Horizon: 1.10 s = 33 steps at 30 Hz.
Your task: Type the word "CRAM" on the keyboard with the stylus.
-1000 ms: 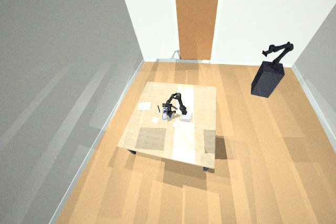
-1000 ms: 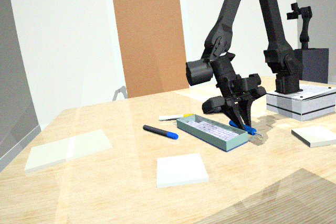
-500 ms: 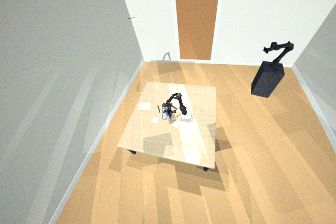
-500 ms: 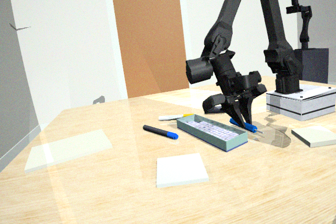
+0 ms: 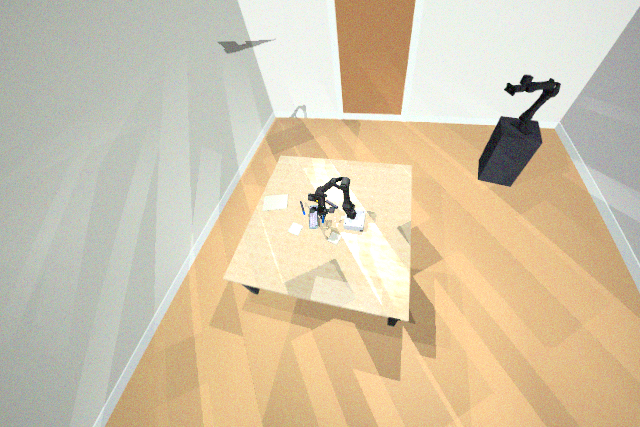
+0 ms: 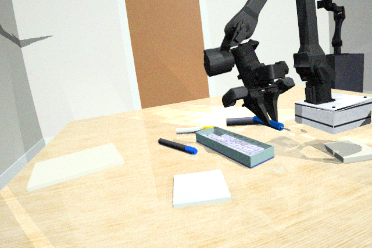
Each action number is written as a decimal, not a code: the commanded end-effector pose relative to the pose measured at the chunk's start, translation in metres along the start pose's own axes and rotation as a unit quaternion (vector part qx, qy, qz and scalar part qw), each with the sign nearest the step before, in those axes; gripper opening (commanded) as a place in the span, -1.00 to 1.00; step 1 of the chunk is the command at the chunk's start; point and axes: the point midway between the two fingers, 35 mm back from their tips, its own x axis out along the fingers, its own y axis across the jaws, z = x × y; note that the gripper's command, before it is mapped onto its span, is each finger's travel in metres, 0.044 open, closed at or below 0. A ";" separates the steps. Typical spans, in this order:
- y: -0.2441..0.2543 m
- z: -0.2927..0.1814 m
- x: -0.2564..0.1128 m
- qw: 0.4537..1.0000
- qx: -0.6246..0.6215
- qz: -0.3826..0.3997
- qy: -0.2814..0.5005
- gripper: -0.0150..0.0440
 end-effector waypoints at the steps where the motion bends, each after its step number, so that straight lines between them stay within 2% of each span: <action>1: 0.001 -0.001 0.002 1.000 0.014 0.019 0.020 -0.49; 10: 0.008 -0.007 0.006 0.981 0.064 0.105 0.149 -0.49; 18: 0.007 -0.010 0.002 0.944 0.081 0.146 0.284 -0.49; 33: -0.015 0.003 -0.015 0.850 0.056 0.110 0.512 -0.49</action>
